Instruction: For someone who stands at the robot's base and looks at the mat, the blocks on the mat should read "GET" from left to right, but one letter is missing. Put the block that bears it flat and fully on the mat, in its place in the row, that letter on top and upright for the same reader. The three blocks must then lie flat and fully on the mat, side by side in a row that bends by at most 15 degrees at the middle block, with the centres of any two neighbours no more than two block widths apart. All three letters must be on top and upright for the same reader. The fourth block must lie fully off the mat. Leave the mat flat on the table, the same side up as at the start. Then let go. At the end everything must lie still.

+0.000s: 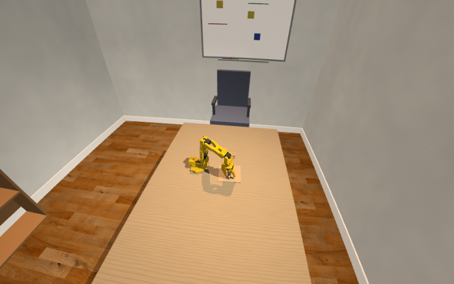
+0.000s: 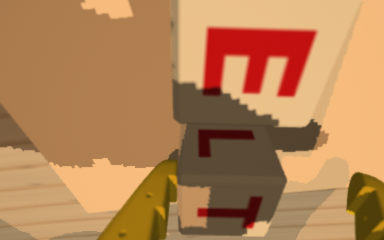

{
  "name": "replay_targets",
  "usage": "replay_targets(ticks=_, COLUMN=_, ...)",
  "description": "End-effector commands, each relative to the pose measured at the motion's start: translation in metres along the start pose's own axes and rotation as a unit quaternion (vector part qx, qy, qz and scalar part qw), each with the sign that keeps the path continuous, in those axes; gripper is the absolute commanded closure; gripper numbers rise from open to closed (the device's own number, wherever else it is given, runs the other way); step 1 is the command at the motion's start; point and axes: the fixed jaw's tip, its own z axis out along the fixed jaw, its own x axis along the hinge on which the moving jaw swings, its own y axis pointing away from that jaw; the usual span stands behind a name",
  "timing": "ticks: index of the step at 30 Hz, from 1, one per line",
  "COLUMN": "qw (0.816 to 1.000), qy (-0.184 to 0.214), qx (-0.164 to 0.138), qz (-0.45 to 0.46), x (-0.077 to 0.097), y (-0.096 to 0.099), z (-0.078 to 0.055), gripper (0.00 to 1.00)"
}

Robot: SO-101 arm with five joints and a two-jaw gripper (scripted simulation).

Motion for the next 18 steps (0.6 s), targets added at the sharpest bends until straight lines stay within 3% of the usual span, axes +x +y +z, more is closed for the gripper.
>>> replay_targets(ticks=1, qw=0.998, qy=0.010, qx=0.057, qz=0.000, x=0.002, y=-0.016, z=-0.016, gripper=0.67)
replay_targets(ticks=9, qw=0.998, qy=0.010, qx=0.057, qz=0.000, x=0.002, y=-0.017, z=-0.021, gripper=0.67)
replay_targets(ticks=18, qw=0.998, qy=0.010, qx=0.057, qz=0.000, x=0.002, y=-0.016, z=-0.046, gripper=0.67)
